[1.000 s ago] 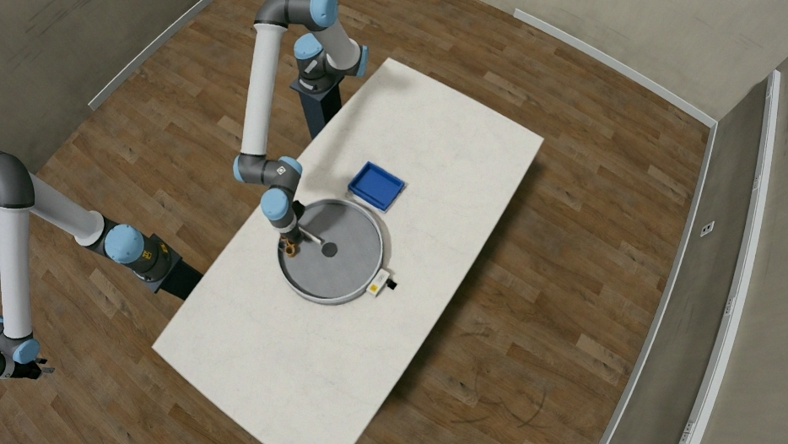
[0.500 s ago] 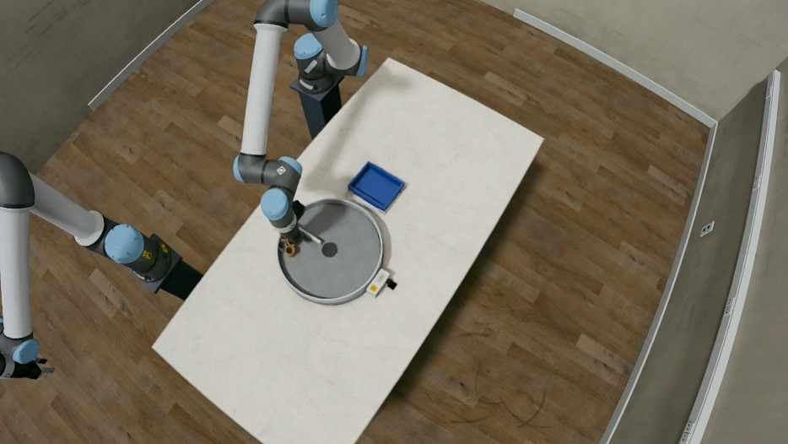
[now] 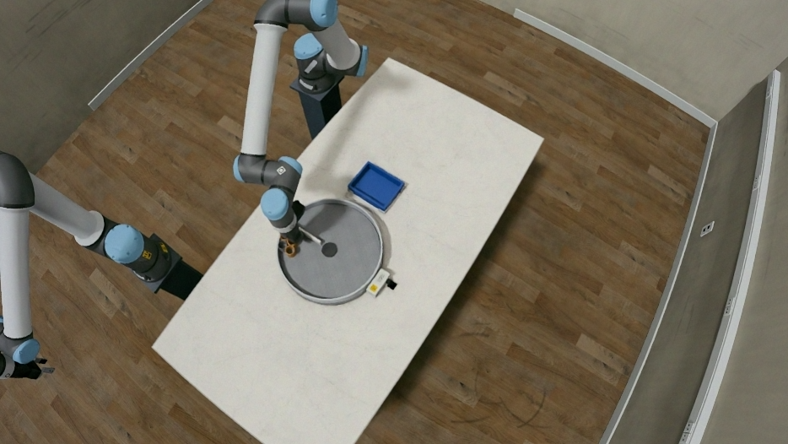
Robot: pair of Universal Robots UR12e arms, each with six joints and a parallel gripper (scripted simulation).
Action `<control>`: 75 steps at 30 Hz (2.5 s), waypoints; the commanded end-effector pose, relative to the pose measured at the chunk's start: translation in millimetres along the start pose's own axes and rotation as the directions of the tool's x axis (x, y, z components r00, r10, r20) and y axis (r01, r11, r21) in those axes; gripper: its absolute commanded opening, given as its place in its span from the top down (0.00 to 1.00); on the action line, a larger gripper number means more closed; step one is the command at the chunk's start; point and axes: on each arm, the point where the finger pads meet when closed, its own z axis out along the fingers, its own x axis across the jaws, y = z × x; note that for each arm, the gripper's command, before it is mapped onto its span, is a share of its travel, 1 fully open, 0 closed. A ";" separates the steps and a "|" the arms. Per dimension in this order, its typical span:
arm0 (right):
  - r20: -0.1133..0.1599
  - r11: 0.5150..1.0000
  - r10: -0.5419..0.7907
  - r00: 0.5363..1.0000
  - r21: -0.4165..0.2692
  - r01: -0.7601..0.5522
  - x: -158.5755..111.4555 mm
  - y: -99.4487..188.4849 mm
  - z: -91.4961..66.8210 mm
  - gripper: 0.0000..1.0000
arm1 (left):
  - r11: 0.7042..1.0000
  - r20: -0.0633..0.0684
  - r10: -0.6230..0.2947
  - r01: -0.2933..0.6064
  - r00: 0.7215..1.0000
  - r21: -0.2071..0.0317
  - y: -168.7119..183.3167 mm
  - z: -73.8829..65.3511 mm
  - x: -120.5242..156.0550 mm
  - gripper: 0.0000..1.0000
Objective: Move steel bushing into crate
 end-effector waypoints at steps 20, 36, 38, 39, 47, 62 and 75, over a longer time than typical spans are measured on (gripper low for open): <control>0.000 1.000 0.000 1.000 -0.002 0.000 -0.6 2.2 -0.6 0.00 | 1.000 -0.001 0.000 0.000 1.000 -0.003 0.4 -2.0 1.0 1.00; 0.000 1.000 0.000 1.000 -0.002 0.000 -0.6 2.2 -0.6 0.00 | 1.000 -0.001 0.000 0.000 1.000 -0.004 0.9 -5.7 1.2 1.00; 0.000 1.000 0.000 1.000 -0.002 0.000 -0.6 2.2 -0.6 0.00 | 1.000 -0.002 0.000 0.000 1.000 -0.007 2.0 -11.0 1.7 1.00; 0.000 1.000 0.000 1.000 -0.002 0.000 -0.6 2.2 -0.6 0.00 | 1.000 -0.002 0.000 0.000 1.000 -0.007 2.0 -13.8 1.7 1.00; 0.000 1.000 0.000 1.000 -0.002 0.000 -0.6 2.2 -0.6 0.00 | 1.000 -0.002 0.000 0.000 1.000 -0.007 1.8 -44.4 1.6 1.00; 0.000 1.000 0.000 1.000 -0.002 0.000 -0.6 2.2 -0.6 0.00 | 1.000 -0.002 0.000 0.000 1.000 -0.007 1.6 -73.4 1.6 1.00; 0.000 1.000 0.000 1.000 -0.002 0.000 -0.6 2.2 -0.6 0.00 | 1.000 -0.001 0.000 0.000 1.000 -0.002 0.2 -69.6 1.0 1.00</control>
